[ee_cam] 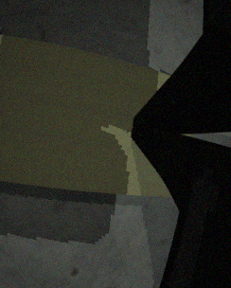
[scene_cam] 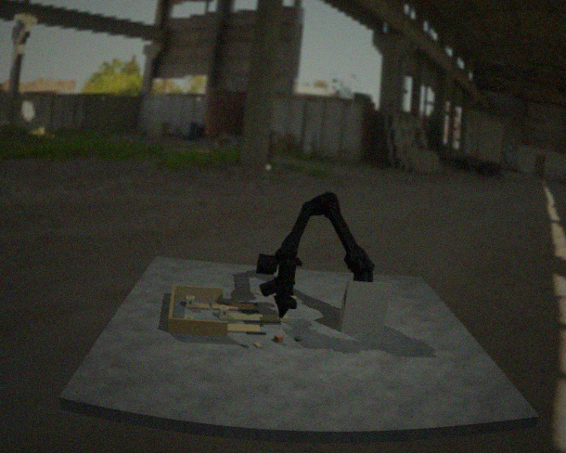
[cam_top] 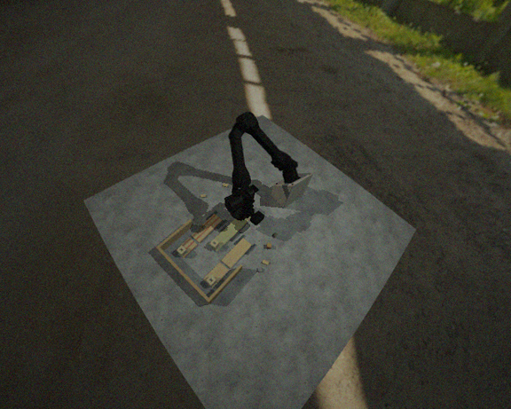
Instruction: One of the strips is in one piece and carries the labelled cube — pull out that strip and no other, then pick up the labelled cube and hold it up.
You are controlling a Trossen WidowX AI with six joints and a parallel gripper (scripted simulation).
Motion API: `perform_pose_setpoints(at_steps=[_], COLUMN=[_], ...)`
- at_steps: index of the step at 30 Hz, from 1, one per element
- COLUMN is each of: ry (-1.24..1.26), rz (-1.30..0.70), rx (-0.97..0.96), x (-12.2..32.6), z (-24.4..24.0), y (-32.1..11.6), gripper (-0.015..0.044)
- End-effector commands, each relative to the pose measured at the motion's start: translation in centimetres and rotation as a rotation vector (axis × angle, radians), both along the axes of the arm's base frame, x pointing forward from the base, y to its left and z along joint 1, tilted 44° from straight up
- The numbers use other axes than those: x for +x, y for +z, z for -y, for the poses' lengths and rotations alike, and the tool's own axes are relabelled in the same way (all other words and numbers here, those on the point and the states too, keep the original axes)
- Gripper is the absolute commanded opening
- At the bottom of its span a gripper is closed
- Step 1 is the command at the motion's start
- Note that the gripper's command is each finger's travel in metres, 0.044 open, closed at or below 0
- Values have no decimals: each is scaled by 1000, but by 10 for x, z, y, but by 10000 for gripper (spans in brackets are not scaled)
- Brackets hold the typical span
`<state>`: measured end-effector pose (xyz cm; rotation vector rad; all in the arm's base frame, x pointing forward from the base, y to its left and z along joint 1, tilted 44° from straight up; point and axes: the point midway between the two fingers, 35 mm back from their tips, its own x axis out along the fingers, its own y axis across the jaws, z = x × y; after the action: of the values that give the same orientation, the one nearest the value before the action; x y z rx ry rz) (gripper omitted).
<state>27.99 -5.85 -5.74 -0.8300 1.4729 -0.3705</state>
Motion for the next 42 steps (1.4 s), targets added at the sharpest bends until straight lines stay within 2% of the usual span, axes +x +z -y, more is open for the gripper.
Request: perform_pose_setpoints(at_steps=[1,42], ry=[-7,-7], rz=[-28,-31], rx=[-9,-9], x=[-15,-58], z=[6,18], y=[-2,4], gripper=[0,0])
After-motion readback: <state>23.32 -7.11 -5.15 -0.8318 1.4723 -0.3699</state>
